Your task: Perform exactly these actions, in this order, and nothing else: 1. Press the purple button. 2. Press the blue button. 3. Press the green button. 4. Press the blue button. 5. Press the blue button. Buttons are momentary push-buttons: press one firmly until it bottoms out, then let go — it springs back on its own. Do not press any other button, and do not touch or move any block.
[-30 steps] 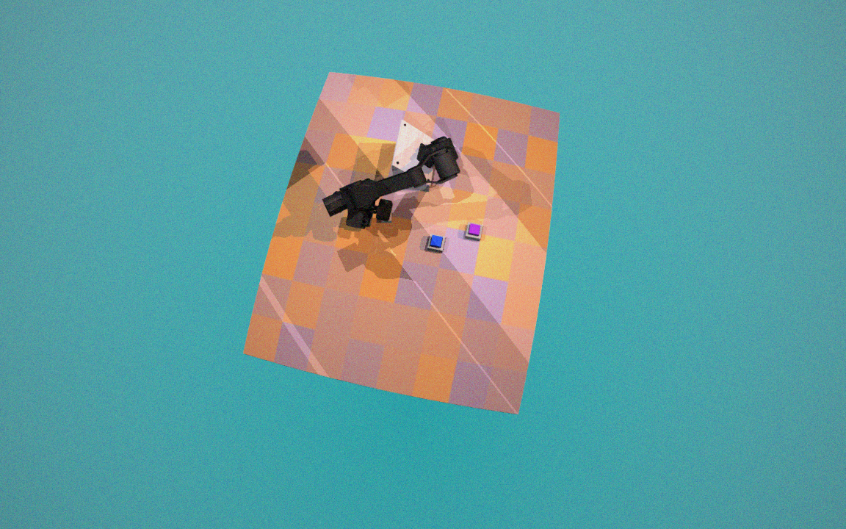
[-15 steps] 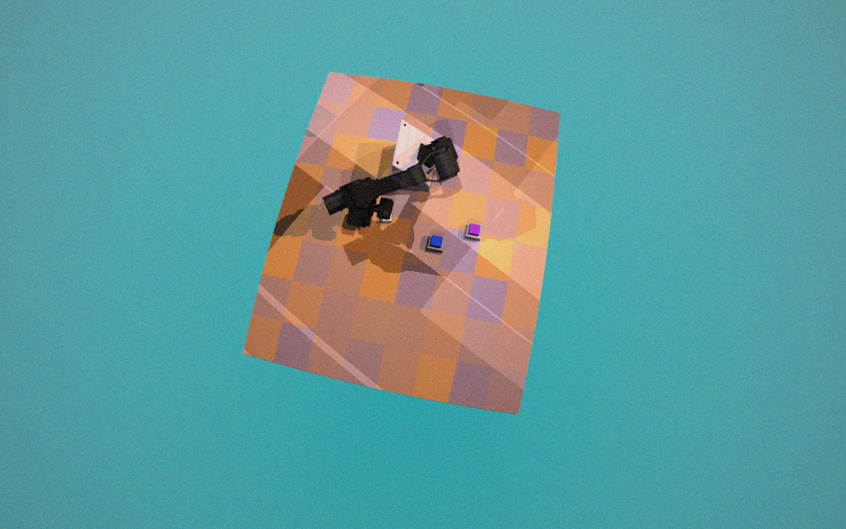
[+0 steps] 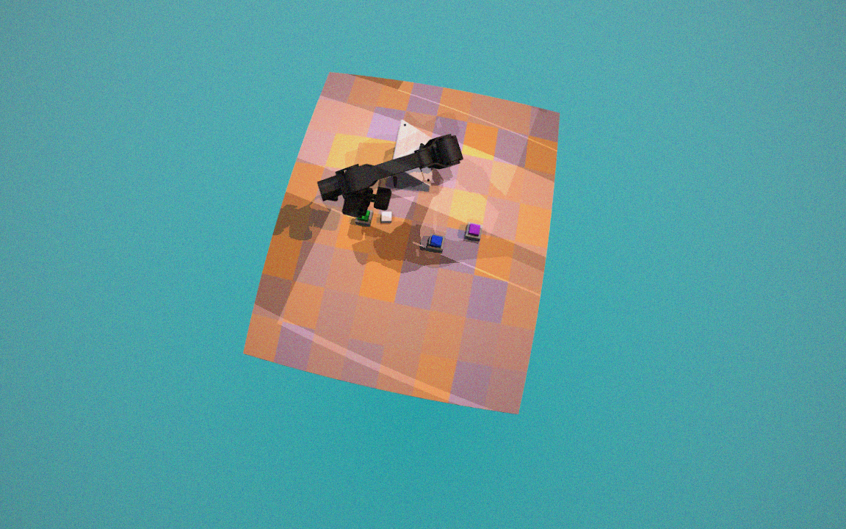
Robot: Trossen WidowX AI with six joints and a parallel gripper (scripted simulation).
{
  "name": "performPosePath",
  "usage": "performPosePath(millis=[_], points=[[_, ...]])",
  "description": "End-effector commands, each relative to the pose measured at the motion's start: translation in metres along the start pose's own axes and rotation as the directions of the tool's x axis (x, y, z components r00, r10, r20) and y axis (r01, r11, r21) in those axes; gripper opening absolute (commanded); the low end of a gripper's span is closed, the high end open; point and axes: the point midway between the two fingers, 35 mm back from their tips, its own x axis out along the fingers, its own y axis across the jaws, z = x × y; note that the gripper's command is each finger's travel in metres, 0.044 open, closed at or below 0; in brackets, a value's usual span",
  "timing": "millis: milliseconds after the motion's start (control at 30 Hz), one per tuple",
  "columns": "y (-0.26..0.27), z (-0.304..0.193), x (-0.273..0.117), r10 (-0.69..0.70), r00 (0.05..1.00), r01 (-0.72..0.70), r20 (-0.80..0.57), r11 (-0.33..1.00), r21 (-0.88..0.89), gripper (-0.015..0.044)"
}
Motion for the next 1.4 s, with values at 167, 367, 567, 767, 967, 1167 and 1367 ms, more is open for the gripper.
performPosePath(millis=[167,367,567,767,967,1167,1367], points=[[0.097,0.038,-0.013,-0.016,1.000,0.016,-0.008,1.000,0.004,0.0020],[0.206,0.045,-0.008,0.001,1.000,-0.001,-0.009,1.000,0.000,0.0020],[0.245,0.038,-0.004,0.017,1.000,-0.017,-0.014,1.000,-0.003,0.0020],[0.245,0.040,0.019,0.015,1.000,-0.016,-0.013,1.000,-0.003,0.0020],[0.247,0.037,0.058,0.019,1.000,-0.019,-0.013,1.000,-0.004,0.0020],[0.247,0.037,0.063,0.019,1.000,-0.019,-0.013,1.000,-0.004,0.0020],[0.247,0.038,0.073,0.019,1.000,-0.019,-0.013,1.000,-0.004,0.0020]])
